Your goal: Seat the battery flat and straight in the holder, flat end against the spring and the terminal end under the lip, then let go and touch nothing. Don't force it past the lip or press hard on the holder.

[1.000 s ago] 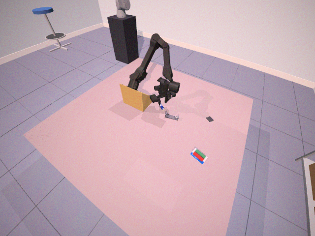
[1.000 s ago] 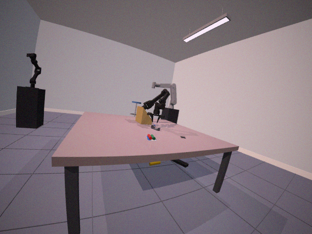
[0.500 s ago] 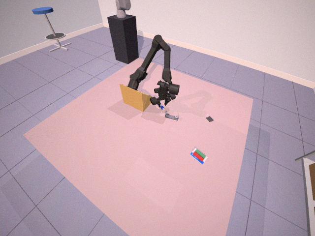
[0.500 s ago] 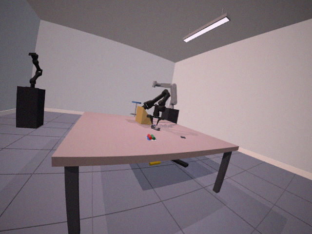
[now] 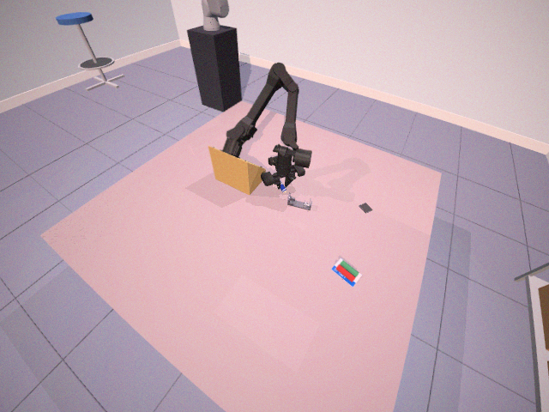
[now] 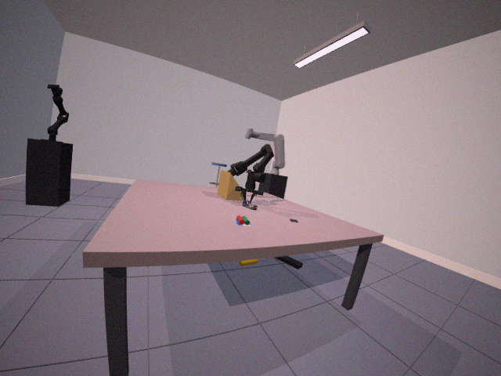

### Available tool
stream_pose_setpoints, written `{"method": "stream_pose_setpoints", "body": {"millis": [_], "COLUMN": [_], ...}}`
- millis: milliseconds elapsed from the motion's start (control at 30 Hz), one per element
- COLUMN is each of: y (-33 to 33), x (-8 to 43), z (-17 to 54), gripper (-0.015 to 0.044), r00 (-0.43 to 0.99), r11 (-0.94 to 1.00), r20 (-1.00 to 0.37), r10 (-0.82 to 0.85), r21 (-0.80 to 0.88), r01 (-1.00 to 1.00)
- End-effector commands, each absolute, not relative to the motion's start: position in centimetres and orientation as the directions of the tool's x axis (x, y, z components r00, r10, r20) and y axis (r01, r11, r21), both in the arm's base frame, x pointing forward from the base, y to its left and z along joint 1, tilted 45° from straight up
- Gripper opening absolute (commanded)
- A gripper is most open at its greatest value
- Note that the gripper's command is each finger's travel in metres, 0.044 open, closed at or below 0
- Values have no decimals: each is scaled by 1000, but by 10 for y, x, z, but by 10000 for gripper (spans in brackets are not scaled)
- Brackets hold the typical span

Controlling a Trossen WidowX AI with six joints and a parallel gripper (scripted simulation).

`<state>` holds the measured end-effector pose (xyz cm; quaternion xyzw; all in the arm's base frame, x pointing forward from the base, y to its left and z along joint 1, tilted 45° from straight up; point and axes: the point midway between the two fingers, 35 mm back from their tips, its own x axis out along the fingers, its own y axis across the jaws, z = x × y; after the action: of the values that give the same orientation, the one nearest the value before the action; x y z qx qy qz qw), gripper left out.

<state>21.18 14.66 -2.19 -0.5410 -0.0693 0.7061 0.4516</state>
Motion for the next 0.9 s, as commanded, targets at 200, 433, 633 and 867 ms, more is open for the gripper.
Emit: {"method": "stream_pose_setpoints", "body": {"millis": [200, 433, 633, 867], "y": [147, 135, 111, 109], "x": [211, 212, 212, 219], "z": [-23, -13, 11, 13], "gripper": [65, 61, 61, 61], "r00": [-7, -7, -7, -6], "r11": [-582, -584, -583, -523], "r20": [-704, -706, -706, -706], "r10": [711, 708, 709, 708], "r21": [-581, -580, -581, -519], "r01": [-569, -568, -568, -676]}}
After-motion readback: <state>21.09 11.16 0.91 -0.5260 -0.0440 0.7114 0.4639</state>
